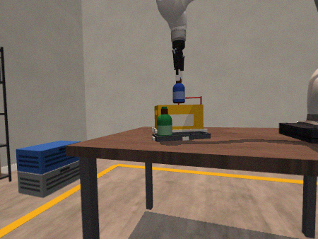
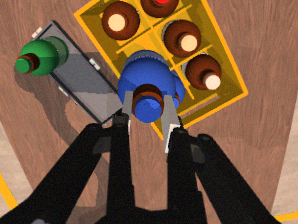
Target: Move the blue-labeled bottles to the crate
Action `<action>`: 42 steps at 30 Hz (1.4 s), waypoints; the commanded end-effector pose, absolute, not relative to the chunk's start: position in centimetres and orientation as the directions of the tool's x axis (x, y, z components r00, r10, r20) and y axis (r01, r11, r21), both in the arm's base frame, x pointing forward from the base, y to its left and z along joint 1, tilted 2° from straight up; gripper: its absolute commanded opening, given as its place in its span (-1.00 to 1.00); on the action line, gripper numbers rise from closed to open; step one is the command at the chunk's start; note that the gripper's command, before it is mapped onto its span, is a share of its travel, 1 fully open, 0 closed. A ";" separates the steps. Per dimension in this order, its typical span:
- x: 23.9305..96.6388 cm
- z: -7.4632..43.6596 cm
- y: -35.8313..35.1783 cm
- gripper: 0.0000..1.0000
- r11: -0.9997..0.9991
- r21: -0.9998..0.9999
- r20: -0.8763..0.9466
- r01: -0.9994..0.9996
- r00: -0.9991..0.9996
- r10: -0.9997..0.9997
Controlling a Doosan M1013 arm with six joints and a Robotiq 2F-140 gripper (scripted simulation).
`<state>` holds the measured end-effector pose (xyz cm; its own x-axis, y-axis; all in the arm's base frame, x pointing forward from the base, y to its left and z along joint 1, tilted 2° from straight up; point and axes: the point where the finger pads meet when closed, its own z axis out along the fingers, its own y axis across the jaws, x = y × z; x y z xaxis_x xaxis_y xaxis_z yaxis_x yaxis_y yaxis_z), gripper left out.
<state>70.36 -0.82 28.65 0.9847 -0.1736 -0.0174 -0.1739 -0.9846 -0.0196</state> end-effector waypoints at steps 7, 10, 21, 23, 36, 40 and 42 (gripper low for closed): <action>70.4 28.7 -0.8 -1.00 -0.985 -0.020 -0.017 -0.174 0.985 -0.174; 70.4 28.7 -0.8 -1.00 -0.985 -0.020 -0.017 -0.174 0.985 -0.174; 70.4 28.7 -0.8 -1.00 -0.985 -0.020 -0.017 -0.174 0.985 -0.174; 70.4 28.7 -0.8 -1.00 -0.985 -0.020 -0.017 -0.174 0.985 -0.174; 70.3 28.4 -0.8 -1.00 -0.985 -0.020 -0.017 -0.174 0.985 -0.174; 70.3 28.2 -0.8 -1.00 -0.985 -0.020 -0.017 -0.174 0.985 -0.174; 70.3 28.1 -0.8 -1.00 -0.985 -0.020 -0.017 -0.174 0.985 -0.174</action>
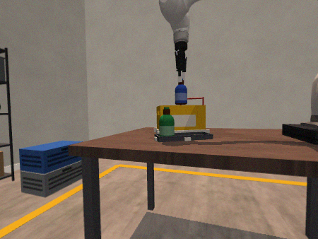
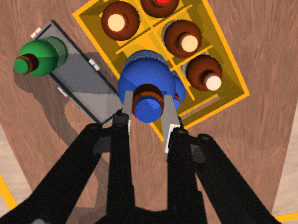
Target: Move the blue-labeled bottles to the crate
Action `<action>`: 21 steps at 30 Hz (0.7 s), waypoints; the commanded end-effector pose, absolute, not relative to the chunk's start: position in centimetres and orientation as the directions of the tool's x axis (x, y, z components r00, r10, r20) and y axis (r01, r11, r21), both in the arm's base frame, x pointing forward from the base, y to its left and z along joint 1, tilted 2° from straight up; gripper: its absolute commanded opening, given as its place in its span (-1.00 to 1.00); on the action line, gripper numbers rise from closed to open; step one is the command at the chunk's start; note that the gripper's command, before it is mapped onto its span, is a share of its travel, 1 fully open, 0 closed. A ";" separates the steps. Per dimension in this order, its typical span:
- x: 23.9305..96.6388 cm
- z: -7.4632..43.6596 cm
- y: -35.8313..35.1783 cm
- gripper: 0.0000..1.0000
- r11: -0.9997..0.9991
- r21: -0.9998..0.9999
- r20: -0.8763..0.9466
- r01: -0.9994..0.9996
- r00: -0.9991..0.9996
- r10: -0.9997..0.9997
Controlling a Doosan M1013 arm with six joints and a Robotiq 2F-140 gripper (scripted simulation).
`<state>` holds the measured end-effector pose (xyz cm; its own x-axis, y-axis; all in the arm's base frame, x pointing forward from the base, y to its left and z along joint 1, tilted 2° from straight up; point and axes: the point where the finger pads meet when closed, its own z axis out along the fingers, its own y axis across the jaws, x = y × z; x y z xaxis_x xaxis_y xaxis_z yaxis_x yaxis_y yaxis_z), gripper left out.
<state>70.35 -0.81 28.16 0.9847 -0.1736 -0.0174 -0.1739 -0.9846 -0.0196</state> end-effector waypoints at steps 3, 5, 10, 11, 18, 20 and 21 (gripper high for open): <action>70.3 27.9 -0.8 -1.00 -0.985 -0.020 -0.017 -0.174 0.985 -0.174; 70.3 27.7 -0.8 -1.00 -0.985 -0.020 -0.017 -0.174 0.985 -0.174; 70.3 27.1 -0.8 -1.00 -0.985 -0.020 -0.017 -0.174 0.985 -0.174; 70.3 27.0 -0.8 -1.00 -0.985 -0.020 -0.017 -0.174 0.985 -0.174; 70.3 26.4 -0.8 -1.00 -0.985 -0.020 -0.017 -0.174 0.985 -0.174; 70.3 26.2 -0.8 -1.00 -0.985 -0.020 -0.017 -0.174 0.985 -0.174; 70.3 26.1 -0.8 -1.00 -0.985 -0.020 -0.017 -0.174 0.985 -0.174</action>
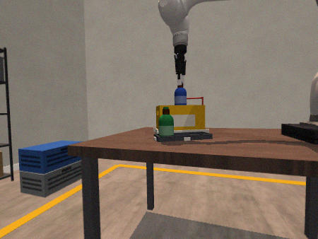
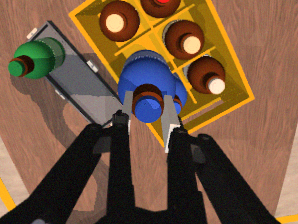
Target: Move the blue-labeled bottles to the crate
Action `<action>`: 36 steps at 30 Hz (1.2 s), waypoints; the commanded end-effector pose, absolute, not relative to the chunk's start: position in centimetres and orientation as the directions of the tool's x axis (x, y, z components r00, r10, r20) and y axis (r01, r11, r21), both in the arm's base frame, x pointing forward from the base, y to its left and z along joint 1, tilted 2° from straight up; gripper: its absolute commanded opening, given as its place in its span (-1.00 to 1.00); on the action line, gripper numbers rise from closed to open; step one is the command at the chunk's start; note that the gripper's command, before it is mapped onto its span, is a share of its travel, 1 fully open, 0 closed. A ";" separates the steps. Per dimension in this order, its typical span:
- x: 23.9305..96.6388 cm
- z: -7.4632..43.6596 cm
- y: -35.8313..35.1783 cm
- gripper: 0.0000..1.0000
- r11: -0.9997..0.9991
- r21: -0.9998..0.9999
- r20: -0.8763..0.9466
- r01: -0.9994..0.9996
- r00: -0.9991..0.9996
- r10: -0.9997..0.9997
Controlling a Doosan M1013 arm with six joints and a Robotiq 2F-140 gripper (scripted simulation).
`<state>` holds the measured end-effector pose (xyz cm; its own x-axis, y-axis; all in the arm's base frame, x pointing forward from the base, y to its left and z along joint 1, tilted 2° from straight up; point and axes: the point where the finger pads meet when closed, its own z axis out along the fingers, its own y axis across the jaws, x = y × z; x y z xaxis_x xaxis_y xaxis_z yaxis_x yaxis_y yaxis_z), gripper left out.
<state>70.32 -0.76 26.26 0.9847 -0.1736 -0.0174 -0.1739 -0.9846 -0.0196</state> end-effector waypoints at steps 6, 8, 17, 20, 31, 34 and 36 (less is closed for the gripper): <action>70.3 25.4 -0.7 -1.00 -0.985 -0.020 -0.017 -0.174 0.985 -0.174; 70.3 25.3 -0.7 -1.00 -0.985 -0.020 -0.017 -0.174 0.985 -0.174; 70.3 24.9 -0.7 -1.00 -0.985 -0.020 -0.017 -0.174 0.985 -0.174; 70.3 24.8 -0.7 -1.00 -0.985 -0.020 -0.017 -0.174 0.985 -0.174; 70.3 24.8 -0.7 -1.00 -0.985 -0.020 -0.017 -0.174 0.985 -0.174; 70.3 24.8 -0.7 -1.00 -0.985 -0.020 -0.017 -0.174 0.985 -0.174; 70.3 24.8 -0.7 -1.00 -0.985 -0.020 -0.017 -0.174 0.985 -0.174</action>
